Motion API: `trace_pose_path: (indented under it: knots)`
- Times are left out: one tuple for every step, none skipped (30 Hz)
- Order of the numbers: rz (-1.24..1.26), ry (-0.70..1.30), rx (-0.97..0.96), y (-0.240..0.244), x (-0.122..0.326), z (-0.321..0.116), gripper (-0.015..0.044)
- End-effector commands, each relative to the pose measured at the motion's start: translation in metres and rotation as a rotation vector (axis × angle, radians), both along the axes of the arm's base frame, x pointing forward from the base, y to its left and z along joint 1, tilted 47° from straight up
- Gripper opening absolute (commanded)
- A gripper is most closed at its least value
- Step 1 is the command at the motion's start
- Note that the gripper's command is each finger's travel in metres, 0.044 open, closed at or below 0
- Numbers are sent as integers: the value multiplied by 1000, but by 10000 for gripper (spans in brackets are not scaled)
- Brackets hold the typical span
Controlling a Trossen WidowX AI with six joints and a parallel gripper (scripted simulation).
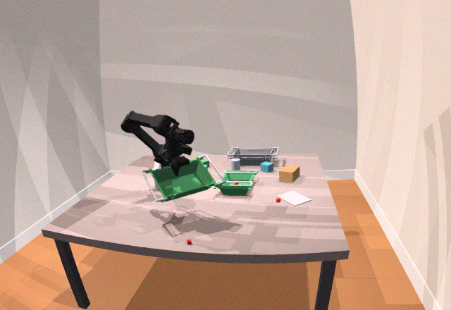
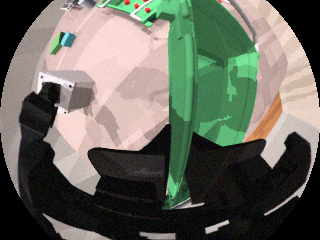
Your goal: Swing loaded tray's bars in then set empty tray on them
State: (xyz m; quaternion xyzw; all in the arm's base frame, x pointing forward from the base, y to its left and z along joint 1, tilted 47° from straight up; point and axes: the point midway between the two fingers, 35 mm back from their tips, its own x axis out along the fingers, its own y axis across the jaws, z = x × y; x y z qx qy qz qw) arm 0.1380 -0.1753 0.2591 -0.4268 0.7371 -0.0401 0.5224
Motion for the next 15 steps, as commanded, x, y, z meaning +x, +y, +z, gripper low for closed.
trace_pose_path:
  knots:
    - [33, 1, -1, 2, 18, 0, 0]
    - [40, 7, 3, 3, 22, -2, 0]
    - [47, 13, 6, 3, 25, -3, 0]
    - [53, 19, 9, 4, 29, -5, 0]
    - [60, 25, 12, 5, 33, -6, 0]
    - [67, 31, 15, 5, 36, -8, 0]
    - [74, 37, 18, 6, 40, -10, 0]
    - [81, 43, 21, 7, 43, -11, 0]
    - [88, 49, 24, 8, 47, -13, 0]
    - [95, 56, 26, 9, 50, -15, 0]
    - [101, 62, 29, 10, 54, -17, 0]
    - [108, 68, 32, 11, 57, -19, 0]
    - [115, 74, 34, 12, 61, -20, 0]
    - [122, 81, 37, 14, 64, -22, 0]
    - [129, 87, 39, 15, 67, -24, 0]
